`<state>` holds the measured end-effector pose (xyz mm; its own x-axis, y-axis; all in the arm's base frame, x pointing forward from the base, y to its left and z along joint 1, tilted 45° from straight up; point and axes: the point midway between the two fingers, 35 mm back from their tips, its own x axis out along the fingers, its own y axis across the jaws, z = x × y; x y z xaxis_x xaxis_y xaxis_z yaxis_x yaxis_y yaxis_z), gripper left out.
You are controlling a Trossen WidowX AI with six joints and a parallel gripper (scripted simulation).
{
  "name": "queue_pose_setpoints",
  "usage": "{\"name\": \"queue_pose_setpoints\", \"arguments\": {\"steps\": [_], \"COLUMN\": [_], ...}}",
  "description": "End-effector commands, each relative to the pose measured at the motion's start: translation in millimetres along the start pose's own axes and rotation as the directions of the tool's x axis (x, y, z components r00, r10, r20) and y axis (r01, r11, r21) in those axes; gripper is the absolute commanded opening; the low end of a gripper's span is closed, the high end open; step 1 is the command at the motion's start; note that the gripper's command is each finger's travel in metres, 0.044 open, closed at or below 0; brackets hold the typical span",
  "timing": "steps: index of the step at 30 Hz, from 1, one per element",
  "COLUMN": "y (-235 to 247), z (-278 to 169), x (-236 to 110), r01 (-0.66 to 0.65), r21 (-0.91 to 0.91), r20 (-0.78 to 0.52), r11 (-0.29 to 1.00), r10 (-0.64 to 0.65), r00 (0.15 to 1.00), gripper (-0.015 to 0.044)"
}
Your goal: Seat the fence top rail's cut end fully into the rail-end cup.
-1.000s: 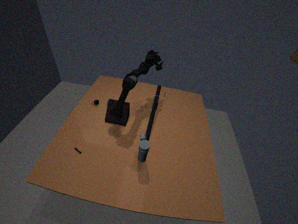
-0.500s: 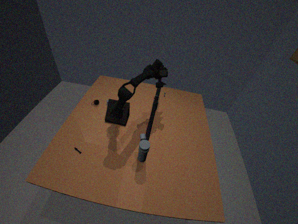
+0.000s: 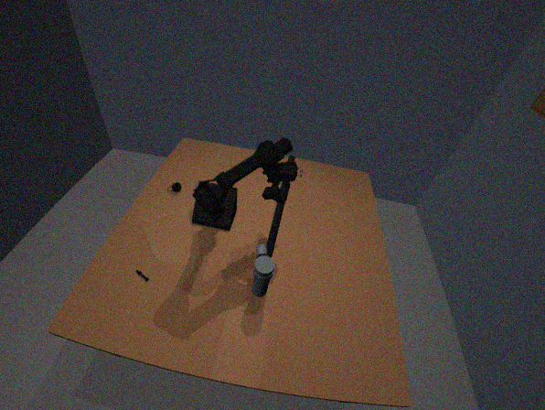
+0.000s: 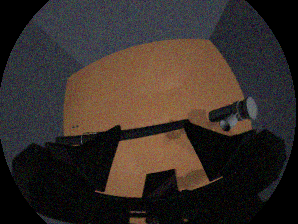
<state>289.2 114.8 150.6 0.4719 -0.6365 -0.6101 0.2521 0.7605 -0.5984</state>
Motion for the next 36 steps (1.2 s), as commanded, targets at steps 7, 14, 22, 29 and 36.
{"name": "queue_pose_setpoints", "arguments": {"steps": [7, 14, 22, 29, 36], "y": [-52.7, -85.2, -137.0, -181.2, -219.7], "z": [-7.4, -3.2, -3.4, -10.1, -21.3], "x": [-1.5, 2.6, 5.0, 2.3, -5.1], "r01": [0.111, 0.036, -0.09, -0.116, -0.06], "r21": [-0.049, -0.381, -0.795, -0.979, -0.98], "r20": [-0.016, -0.069, -0.111, -0.109, -0.077], "r11": [0.993, 0.924, 0.6, 0.167, -0.191], "r10": [-0.112, -0.067, 0.002, 0.053, 0.084], "r00": [0.994, 0.995, 0.994, 0.993, 0.994], "gripper": [0.044, 0.044, 0.044, 0.044, 0.044]}}
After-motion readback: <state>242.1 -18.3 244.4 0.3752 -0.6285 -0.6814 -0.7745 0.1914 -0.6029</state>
